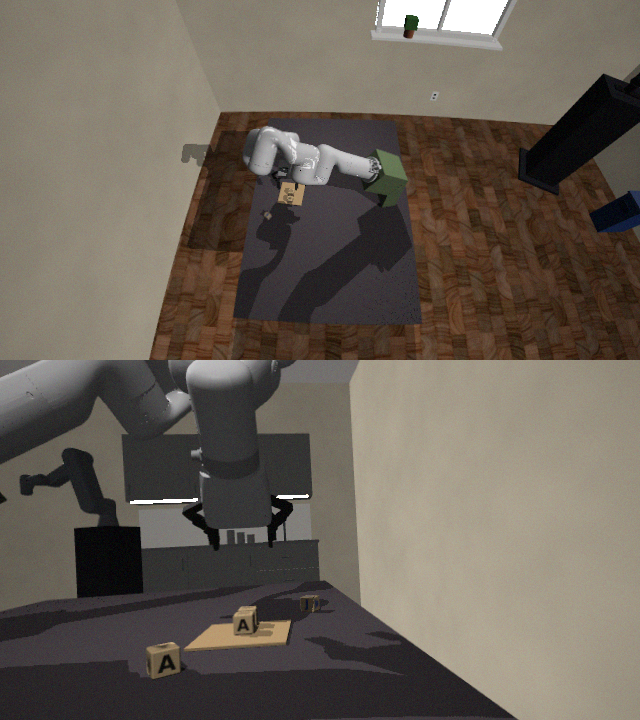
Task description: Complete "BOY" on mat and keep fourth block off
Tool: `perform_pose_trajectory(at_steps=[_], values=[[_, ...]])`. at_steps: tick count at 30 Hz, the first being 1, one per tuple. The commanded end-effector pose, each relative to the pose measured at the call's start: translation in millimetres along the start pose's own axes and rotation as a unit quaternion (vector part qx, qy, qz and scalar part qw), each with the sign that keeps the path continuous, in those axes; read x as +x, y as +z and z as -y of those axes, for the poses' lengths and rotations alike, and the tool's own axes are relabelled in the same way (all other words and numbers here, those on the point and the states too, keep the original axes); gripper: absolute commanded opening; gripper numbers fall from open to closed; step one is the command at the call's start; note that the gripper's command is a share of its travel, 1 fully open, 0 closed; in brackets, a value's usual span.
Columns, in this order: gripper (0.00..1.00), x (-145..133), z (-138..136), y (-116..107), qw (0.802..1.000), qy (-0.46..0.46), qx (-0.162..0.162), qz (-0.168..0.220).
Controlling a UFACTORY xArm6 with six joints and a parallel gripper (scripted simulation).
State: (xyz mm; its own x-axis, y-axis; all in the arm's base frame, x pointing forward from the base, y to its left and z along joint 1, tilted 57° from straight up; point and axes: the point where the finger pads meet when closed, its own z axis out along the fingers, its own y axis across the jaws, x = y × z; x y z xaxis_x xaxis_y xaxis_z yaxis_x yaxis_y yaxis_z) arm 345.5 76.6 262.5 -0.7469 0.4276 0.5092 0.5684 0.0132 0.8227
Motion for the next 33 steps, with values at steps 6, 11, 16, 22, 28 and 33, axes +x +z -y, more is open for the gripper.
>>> perform_pose_trajectory(at_steps=[6,11,16,22,28,33], values=[[1.0,0.0,-0.4,-0.3,1.0,-0.001,0.0,0.0],[1.0,0.0,-0.4,-0.3,1.0,-0.001,0.0,0.0],[1.0,0.0,-0.4,-0.3,1.0,-0.001,0.0,0.0],[1.0,0.0,-0.4,-0.3,1.0,-0.001,0.0,0.0],[1.0,-2.7,-0.5,-2.8,1.0,-0.001,0.0,0.001],[1.0,-21.0,0.0,-21.0,1.0,-0.001,0.001,0.001]])
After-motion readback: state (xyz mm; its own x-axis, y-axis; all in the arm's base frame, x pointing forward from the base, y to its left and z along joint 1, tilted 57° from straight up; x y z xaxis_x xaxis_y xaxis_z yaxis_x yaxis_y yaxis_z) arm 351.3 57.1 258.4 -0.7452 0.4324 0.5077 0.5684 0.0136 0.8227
